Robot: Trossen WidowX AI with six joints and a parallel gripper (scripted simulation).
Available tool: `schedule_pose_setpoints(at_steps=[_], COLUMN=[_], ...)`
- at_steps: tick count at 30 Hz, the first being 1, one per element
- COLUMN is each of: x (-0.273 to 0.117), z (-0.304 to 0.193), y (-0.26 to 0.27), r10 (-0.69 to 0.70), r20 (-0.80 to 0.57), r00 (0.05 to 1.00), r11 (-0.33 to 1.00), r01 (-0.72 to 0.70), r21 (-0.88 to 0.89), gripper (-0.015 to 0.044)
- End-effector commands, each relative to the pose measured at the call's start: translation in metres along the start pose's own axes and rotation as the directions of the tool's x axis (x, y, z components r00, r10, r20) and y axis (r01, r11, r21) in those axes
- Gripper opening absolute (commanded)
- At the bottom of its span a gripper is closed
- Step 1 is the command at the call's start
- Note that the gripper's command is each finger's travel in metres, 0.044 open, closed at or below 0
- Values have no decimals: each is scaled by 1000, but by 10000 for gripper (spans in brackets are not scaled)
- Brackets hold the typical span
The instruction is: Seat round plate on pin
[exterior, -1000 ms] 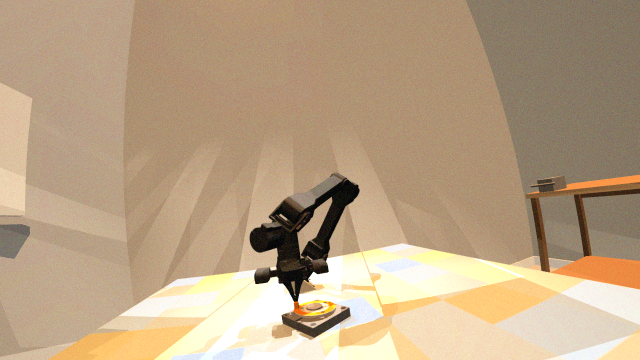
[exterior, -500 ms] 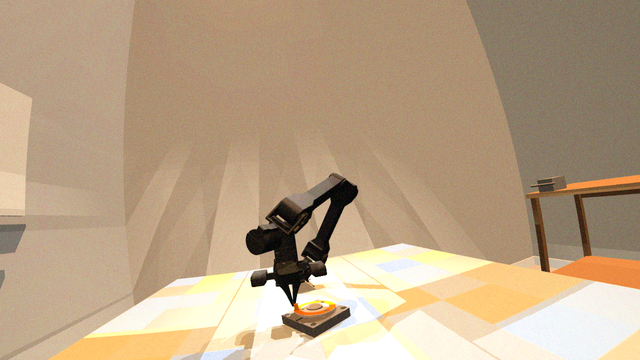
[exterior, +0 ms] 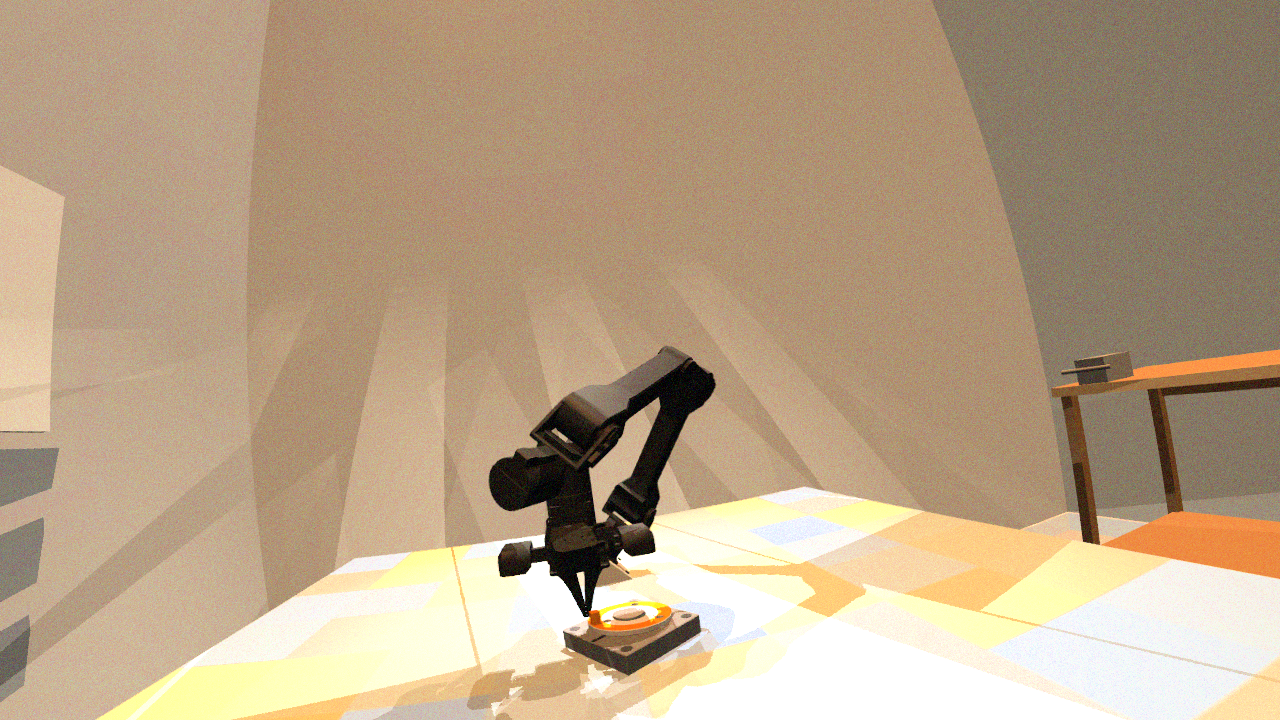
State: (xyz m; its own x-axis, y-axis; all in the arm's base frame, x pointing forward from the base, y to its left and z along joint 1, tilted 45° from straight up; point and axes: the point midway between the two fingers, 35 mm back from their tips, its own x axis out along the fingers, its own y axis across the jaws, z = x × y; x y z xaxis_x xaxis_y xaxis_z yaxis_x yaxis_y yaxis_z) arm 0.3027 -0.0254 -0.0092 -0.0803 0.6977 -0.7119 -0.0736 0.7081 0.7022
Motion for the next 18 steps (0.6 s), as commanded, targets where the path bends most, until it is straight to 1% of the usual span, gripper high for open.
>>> schedule_pose_setpoints(at_steps=[1,18], x=[-1,-4], z=[5,15], y=[1,3], r10=[1,1], r20=[7,7], r00=[1000,1000], r11=[1000,1000], r01=[-1,-1], r21=[-3,-3], gripper=[0,0])
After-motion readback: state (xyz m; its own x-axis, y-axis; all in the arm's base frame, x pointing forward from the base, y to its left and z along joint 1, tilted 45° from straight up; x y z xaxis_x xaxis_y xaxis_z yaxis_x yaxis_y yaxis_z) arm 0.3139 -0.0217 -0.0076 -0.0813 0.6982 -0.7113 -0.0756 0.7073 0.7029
